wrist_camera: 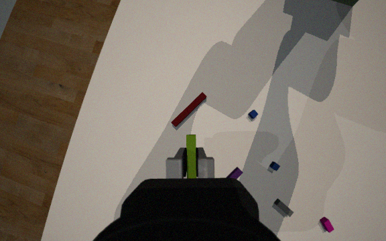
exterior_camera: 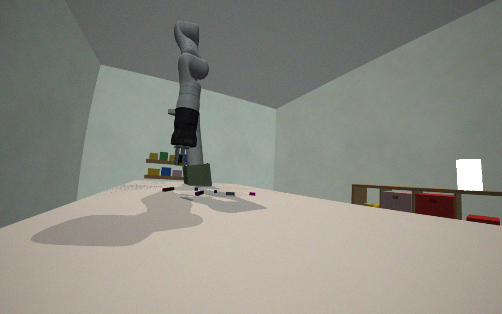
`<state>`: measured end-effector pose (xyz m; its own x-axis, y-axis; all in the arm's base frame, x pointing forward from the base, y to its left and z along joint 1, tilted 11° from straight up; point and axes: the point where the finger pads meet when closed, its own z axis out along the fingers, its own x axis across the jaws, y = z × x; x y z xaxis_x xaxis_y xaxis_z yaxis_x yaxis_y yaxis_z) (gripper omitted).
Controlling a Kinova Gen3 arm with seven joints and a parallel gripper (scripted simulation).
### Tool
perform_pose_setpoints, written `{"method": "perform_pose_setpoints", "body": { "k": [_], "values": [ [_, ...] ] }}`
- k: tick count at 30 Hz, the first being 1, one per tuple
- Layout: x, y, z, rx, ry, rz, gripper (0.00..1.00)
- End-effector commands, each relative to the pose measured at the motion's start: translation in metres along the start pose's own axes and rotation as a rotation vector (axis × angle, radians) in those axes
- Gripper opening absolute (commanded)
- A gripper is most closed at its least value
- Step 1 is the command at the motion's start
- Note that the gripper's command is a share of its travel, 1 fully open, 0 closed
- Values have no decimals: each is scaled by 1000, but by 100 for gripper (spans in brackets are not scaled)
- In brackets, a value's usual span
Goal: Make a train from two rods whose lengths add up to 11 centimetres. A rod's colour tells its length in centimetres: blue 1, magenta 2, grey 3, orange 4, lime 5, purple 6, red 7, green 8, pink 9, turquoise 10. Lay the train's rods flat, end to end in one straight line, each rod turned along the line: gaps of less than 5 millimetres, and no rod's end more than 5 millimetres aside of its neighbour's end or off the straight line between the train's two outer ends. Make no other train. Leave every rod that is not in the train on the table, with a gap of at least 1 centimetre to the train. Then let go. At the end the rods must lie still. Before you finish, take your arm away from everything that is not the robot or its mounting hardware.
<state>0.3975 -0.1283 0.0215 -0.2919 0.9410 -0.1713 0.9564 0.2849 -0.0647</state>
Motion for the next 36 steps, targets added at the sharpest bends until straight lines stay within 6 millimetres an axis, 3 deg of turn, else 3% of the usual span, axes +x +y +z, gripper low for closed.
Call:
{"method": "perform_pose_setpoints", "body": {
  "k": [1,13,19,21,23,32,36],
  "values": [
    [-4,5,-11,-19,-8,4,24],
    [2,7,-10,-18,-8,-24,24],
    [67,23,-10,-15,-7,-305,24],
    [67,23,-10,-15,-7,-305,24],
    [101,28,-10,-14,-8,-452,24],
    [190,27,-10,-14,-15,-854,24],
    [202,26,-10,-14,-16,-909,24]
  ]
}}
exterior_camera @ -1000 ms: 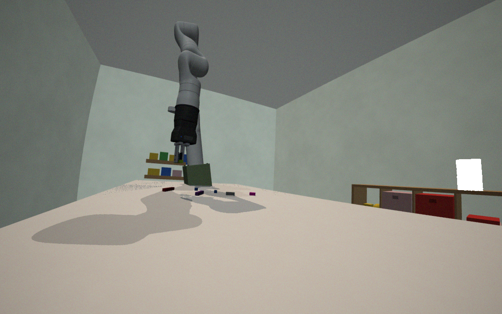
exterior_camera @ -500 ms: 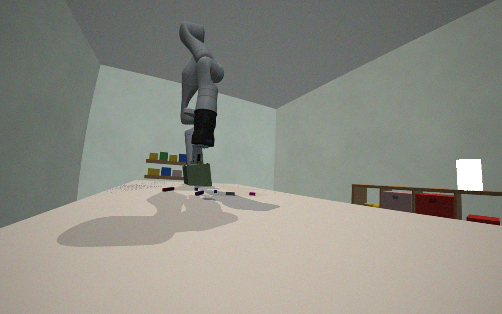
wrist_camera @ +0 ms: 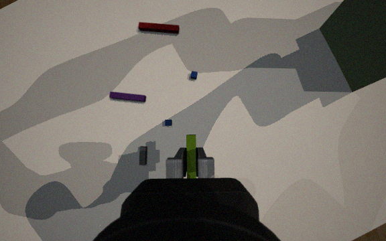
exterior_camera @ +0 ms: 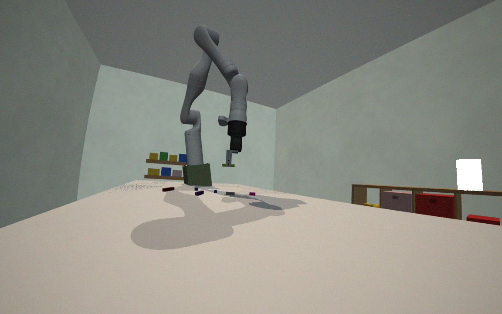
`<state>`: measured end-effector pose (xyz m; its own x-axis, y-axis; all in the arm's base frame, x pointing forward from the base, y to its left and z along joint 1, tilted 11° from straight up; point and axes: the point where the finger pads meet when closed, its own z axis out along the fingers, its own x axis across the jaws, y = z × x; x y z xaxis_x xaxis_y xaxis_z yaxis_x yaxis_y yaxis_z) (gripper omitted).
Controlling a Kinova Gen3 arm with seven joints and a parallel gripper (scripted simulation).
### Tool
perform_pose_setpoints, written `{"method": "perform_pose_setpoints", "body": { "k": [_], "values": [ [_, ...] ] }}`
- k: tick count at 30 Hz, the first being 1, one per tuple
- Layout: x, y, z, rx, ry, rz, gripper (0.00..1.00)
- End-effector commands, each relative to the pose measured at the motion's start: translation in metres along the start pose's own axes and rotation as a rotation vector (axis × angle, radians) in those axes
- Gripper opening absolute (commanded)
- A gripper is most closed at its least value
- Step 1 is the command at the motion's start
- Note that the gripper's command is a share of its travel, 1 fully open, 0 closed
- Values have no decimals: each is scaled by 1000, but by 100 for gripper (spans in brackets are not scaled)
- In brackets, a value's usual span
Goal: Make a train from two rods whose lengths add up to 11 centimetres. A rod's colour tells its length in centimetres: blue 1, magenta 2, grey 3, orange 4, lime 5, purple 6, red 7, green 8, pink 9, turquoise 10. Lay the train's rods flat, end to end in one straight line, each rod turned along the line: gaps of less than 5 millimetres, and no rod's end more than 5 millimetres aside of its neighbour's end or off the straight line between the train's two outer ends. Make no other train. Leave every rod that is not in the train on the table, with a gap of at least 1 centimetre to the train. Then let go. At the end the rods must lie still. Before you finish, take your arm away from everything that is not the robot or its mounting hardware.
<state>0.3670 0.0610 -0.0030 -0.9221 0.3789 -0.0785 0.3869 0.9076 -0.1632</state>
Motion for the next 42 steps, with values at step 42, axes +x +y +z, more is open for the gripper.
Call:
{"method": "perform_pose_setpoints", "body": {
  "k": [42],
  "values": [
    [7,8,79,4,-1,-33,24]
  ]
}}
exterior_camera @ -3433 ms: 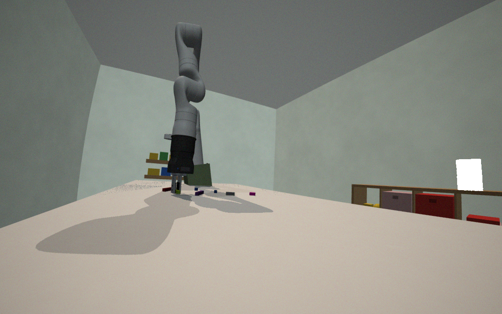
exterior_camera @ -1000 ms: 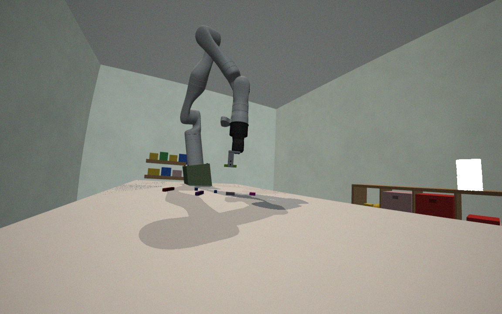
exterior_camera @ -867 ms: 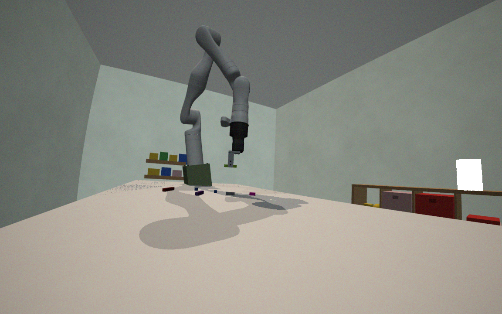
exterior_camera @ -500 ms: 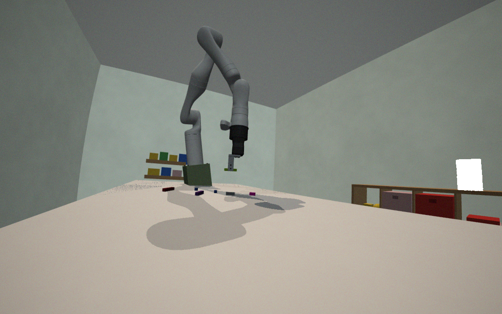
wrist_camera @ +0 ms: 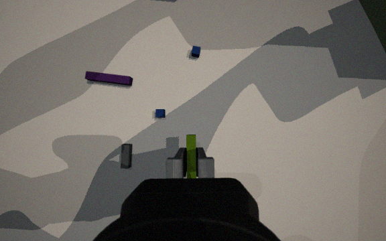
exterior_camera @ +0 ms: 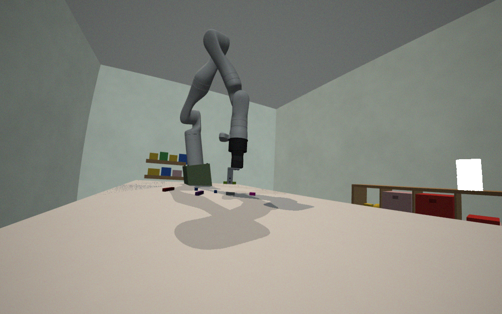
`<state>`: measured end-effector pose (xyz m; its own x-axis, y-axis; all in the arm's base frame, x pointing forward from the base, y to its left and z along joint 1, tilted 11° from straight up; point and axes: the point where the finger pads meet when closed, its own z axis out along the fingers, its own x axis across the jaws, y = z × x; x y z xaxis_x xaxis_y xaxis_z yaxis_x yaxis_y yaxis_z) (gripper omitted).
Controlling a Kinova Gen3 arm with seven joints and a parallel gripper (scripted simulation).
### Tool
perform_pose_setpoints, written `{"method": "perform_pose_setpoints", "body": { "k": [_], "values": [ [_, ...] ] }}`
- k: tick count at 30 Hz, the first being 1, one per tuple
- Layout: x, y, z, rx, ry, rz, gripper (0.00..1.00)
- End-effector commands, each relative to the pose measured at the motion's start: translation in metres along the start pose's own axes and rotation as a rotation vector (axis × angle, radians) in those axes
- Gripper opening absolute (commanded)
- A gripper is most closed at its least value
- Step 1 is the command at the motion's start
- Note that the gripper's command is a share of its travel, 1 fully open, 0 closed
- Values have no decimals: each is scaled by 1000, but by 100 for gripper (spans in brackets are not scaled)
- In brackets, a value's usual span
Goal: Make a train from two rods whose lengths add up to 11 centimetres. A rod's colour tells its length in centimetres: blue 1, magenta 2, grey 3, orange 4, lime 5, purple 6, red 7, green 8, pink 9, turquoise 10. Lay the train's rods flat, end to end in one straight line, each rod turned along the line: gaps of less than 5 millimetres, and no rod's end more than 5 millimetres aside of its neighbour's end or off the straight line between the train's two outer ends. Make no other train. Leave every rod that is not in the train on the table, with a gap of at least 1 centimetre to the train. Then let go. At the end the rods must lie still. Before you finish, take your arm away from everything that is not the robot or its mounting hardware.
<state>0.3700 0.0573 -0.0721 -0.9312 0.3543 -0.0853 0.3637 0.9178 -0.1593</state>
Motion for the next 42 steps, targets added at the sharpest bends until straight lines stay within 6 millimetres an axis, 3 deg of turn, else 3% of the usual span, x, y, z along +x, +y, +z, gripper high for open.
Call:
{"method": "perform_pose_setpoints", "body": {
  "k": [1,42],
  "values": [
    [6,-1,12,10,11,-8,24],
    [6,-1,20,10,11,-8,24]
  ]
}}
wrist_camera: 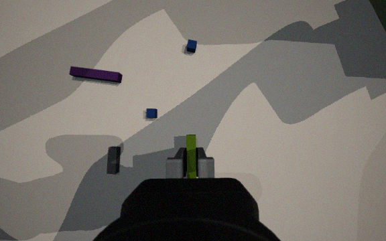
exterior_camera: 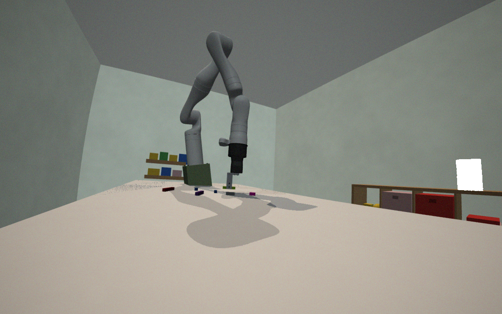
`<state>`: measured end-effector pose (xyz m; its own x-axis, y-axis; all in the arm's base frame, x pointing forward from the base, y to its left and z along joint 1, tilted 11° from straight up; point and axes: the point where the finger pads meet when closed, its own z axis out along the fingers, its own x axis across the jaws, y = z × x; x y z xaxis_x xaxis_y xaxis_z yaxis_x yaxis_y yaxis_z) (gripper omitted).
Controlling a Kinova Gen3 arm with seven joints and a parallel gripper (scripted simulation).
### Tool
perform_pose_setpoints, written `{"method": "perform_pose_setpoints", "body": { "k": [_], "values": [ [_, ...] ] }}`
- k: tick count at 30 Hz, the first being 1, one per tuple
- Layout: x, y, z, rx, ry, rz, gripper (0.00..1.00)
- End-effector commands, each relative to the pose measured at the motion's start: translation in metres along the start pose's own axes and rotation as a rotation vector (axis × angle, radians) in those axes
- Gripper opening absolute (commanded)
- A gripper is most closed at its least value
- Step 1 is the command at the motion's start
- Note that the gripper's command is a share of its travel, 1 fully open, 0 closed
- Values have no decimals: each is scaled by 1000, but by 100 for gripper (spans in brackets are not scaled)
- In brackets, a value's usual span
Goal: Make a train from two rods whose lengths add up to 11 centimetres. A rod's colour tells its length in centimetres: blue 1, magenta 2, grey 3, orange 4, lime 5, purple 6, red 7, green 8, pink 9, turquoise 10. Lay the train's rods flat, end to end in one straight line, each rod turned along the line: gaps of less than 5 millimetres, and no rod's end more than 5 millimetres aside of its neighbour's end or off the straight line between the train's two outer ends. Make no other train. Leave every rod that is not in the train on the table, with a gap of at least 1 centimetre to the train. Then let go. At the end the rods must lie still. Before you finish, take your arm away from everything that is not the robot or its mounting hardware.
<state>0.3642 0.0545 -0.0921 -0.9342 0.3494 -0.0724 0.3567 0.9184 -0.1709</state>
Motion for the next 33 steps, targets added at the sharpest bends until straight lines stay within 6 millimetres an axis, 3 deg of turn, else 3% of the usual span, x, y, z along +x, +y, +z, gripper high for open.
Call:
{"method": "perform_pose_setpoints", "body": {
  "k": [1,33],
  "values": [
    [0,0,-1,-1,-1,0,24],
    [0,0,11,-1,-1,0,24]
  ]
}}
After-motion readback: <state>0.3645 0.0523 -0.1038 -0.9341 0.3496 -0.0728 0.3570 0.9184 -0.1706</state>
